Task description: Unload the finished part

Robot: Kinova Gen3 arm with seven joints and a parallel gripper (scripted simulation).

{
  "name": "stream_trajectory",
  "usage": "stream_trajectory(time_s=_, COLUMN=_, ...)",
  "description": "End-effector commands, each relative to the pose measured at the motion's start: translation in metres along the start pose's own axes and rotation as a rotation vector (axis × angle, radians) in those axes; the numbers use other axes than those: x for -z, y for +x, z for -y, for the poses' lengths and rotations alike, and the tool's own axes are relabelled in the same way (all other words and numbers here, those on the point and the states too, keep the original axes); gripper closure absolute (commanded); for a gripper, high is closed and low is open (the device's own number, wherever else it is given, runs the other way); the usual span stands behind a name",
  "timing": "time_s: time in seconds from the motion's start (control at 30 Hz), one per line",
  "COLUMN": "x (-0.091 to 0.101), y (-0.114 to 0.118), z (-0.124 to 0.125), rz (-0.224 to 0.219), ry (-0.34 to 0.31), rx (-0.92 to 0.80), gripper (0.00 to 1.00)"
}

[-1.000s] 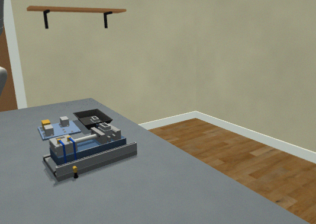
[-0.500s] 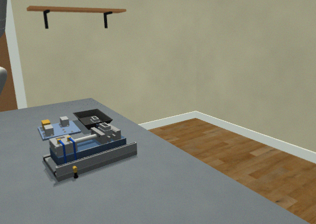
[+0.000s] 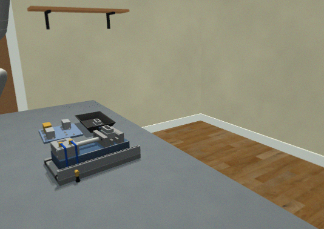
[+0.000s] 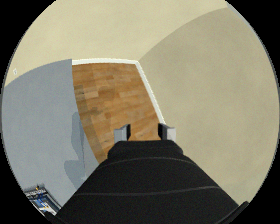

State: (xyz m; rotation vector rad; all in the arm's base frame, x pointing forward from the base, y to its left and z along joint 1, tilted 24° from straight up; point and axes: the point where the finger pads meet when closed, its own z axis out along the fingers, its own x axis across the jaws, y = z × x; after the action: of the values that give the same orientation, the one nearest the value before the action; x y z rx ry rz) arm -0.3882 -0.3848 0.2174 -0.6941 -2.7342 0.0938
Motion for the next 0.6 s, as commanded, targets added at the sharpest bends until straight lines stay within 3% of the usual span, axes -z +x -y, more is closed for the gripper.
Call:
stream_trajectory(time_s=0.0, x=0.011, y=-0.025, z=0.006, rz=0.021, ry=0.022, rx=0.014, gripper=0.00)
stream_trajectory(time_s=0.23, x=0.011, y=-0.025, z=0.006, rz=0.021, ry=0.022, rx=0.014, gripper=0.00)
stream_trajectory(time_s=0.27, x=0.022, y=-0.053, z=0.009, rz=0.050, ry=0.040, rx=0.020, gripper=0.00)
stream_trajectory(time_s=0.47, x=0.022, y=-0.053, z=0.009, rz=0.050, ry=0.040, rx=0.020, gripper=0.00)
stream_trajectory(time_s=0.5, x=0.034, y=-0.081, z=0.010, rz=0.078, ry=0.056, rx=0.026, gripper=0.00)
stream_trajectory(time_s=0.57, x=0.034, y=-0.081, z=0.010, rz=0.078, ry=0.056, rx=0.026, gripper=0.00)
